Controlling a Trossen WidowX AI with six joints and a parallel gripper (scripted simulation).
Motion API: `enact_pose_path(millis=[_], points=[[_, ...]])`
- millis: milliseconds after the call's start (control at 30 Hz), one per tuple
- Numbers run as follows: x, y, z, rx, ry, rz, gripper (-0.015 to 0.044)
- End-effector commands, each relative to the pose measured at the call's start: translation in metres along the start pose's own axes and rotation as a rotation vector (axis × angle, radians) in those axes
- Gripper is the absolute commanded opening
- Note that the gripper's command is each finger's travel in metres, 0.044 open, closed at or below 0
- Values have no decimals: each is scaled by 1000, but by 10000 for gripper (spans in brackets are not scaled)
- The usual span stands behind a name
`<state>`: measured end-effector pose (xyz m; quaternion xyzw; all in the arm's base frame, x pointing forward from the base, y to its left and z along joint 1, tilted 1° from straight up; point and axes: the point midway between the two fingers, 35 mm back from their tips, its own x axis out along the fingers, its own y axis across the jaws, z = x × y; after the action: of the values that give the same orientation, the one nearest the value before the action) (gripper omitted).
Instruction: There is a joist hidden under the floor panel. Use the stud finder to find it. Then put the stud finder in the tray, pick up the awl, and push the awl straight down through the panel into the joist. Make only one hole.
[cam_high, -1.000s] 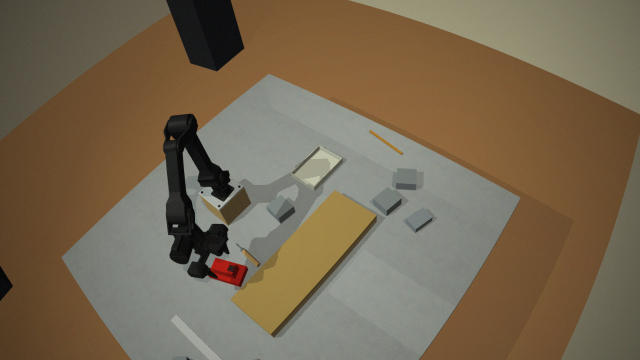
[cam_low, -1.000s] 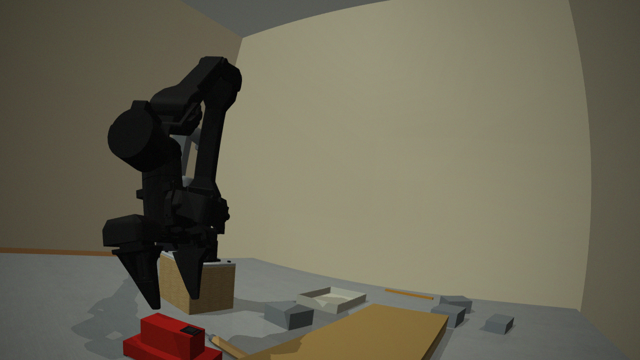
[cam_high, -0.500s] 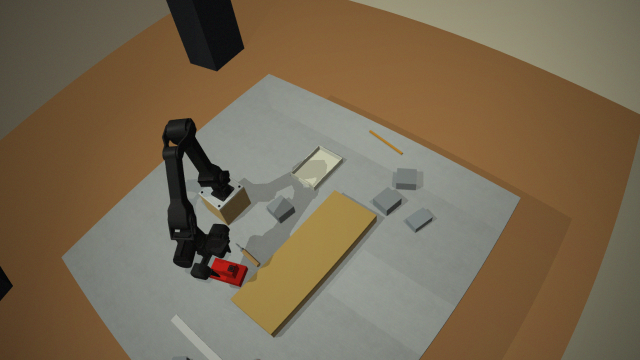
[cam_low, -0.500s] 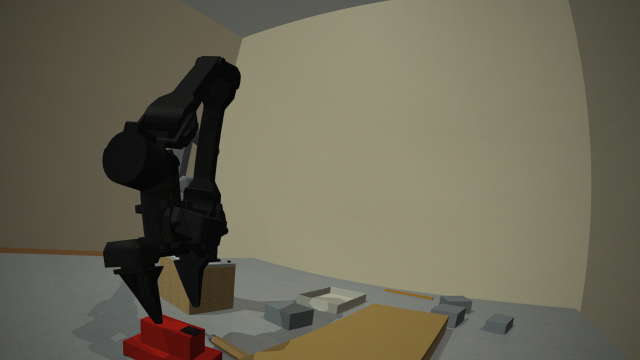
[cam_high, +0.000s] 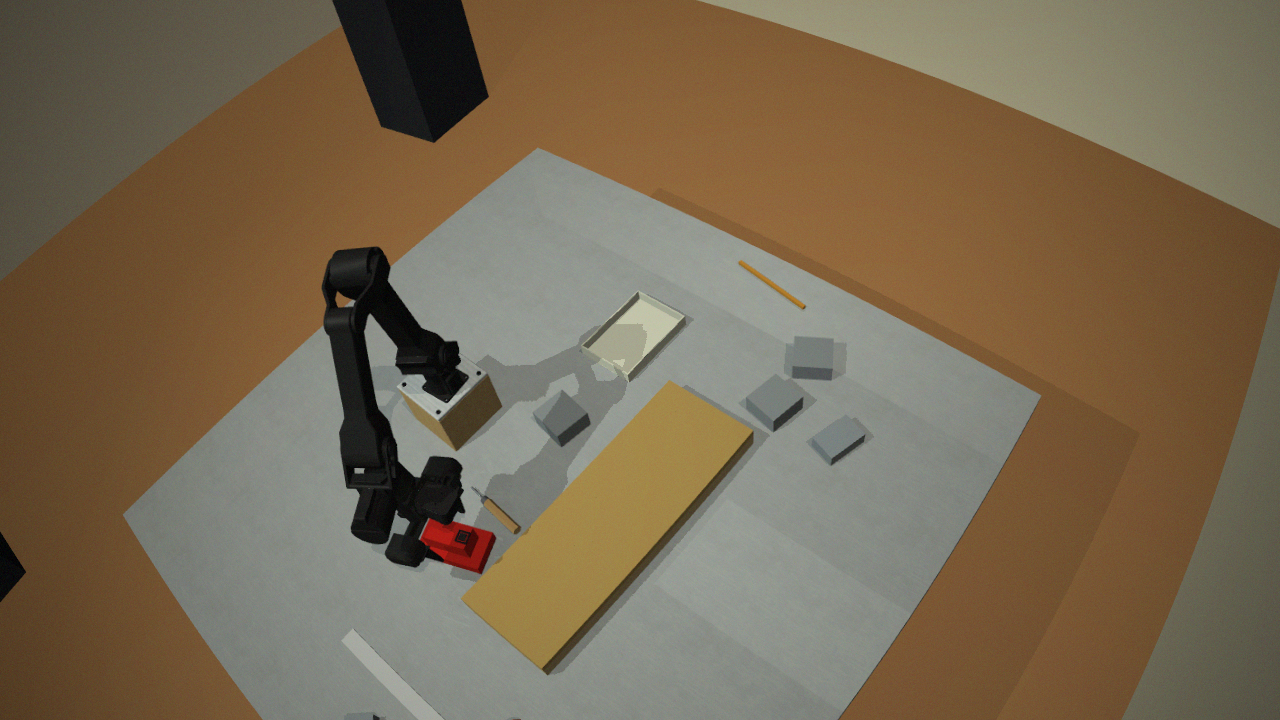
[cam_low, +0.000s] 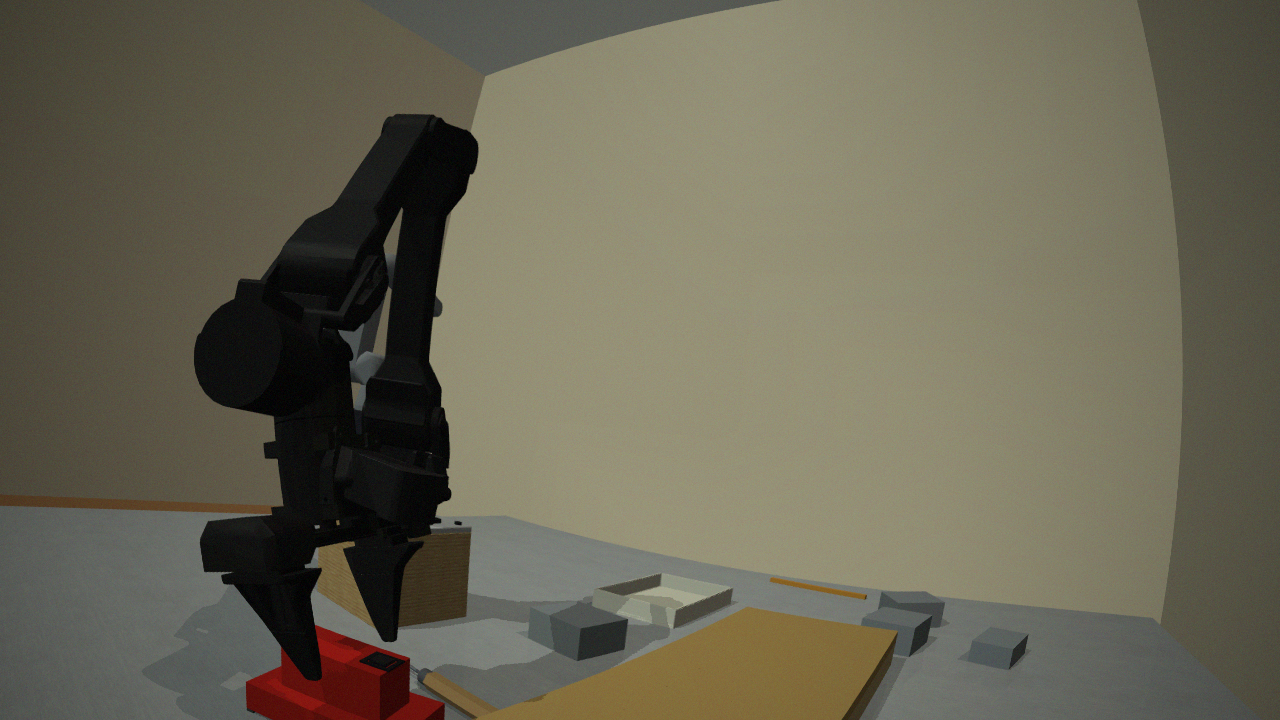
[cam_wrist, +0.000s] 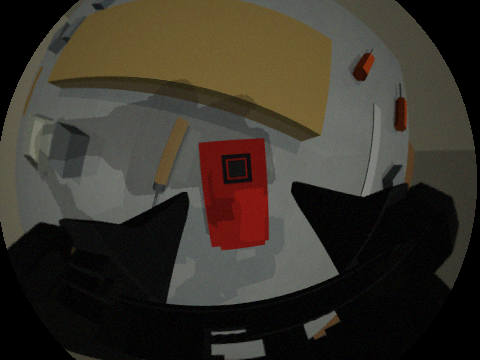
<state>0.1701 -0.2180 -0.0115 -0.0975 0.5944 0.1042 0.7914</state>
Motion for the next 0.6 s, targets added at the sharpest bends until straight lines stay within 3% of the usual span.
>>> enact_pose_path(millis=[0,500,567], points=[[7,1,-3,-4,4,3,440],[28,3,-9,-3,4,4,440],[28,3,-9,-3,4,4,387]])
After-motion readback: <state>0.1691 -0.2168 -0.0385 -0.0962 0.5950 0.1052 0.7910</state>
